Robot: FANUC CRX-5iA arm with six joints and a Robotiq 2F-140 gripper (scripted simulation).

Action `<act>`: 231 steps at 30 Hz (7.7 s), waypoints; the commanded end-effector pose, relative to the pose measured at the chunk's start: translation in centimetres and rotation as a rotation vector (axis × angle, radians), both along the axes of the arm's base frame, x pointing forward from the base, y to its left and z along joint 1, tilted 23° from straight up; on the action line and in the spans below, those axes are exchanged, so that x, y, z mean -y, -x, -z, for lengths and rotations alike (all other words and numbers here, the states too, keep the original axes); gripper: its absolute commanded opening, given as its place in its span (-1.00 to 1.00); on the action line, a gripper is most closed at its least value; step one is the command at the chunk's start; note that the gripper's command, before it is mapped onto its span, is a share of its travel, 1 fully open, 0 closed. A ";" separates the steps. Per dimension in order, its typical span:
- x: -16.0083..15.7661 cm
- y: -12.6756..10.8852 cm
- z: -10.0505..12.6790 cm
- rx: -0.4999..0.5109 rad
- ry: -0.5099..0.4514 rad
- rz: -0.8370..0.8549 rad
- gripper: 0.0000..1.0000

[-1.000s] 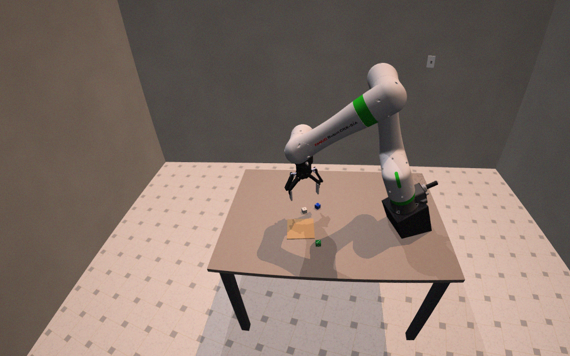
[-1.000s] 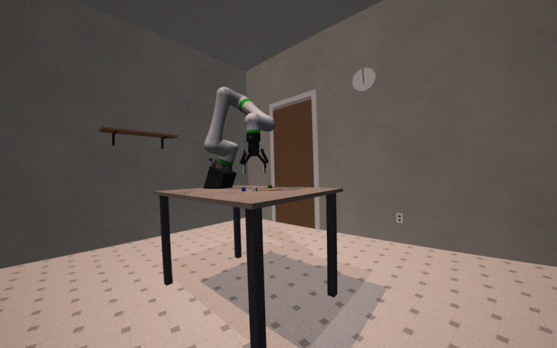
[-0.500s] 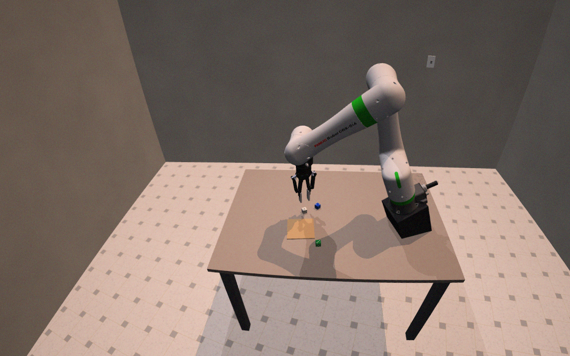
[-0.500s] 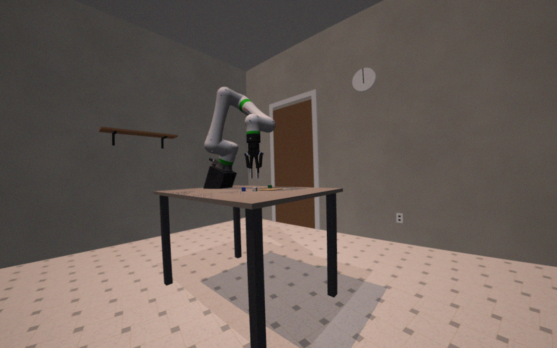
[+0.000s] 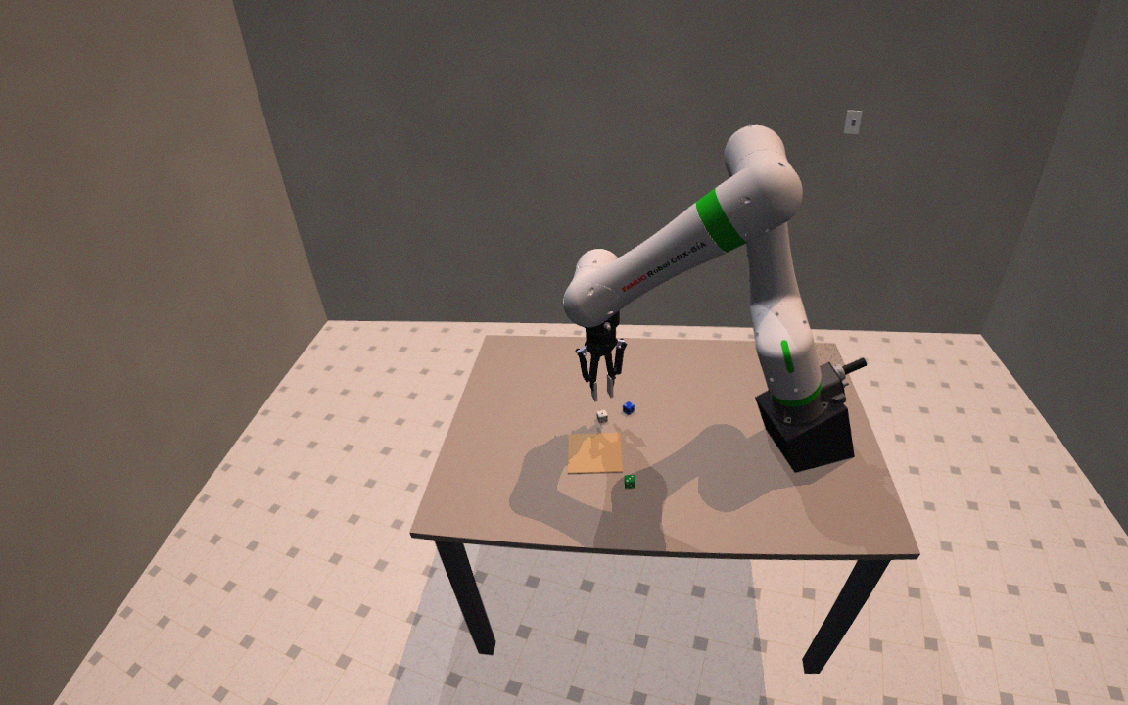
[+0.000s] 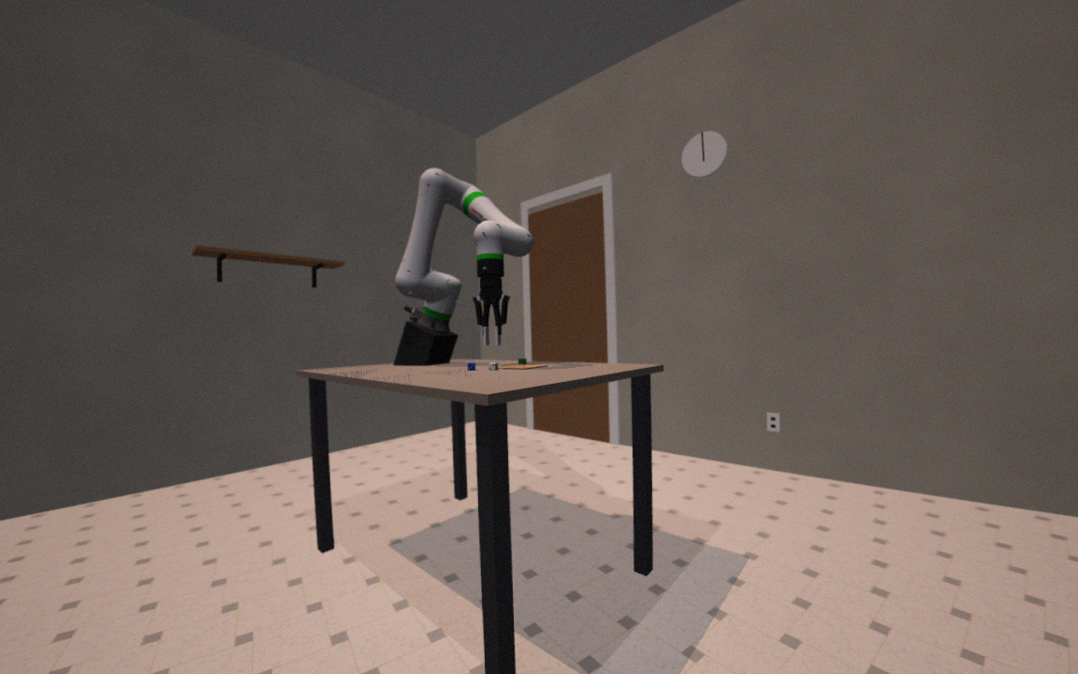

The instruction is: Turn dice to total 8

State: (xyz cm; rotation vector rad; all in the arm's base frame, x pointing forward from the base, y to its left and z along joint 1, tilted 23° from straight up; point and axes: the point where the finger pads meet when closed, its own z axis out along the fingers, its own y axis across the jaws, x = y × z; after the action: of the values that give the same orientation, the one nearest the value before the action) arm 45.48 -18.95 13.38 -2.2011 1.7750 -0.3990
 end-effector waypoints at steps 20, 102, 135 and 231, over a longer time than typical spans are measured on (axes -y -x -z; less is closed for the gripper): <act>0.0 -0.2 0.4 0.001 0.000 0.000 -0.51; -0.2 -2.2 4.8 0.001 0.000 0.000 -0.51; -0.4 -3.4 7.6 0.001 0.000 0.000 -0.51; 0.1 0.4 -1.3 0.001 0.000 0.000 -0.75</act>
State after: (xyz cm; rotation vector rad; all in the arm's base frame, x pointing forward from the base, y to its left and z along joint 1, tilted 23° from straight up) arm 45.49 -19.03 13.73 -2.2007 1.7750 -0.4003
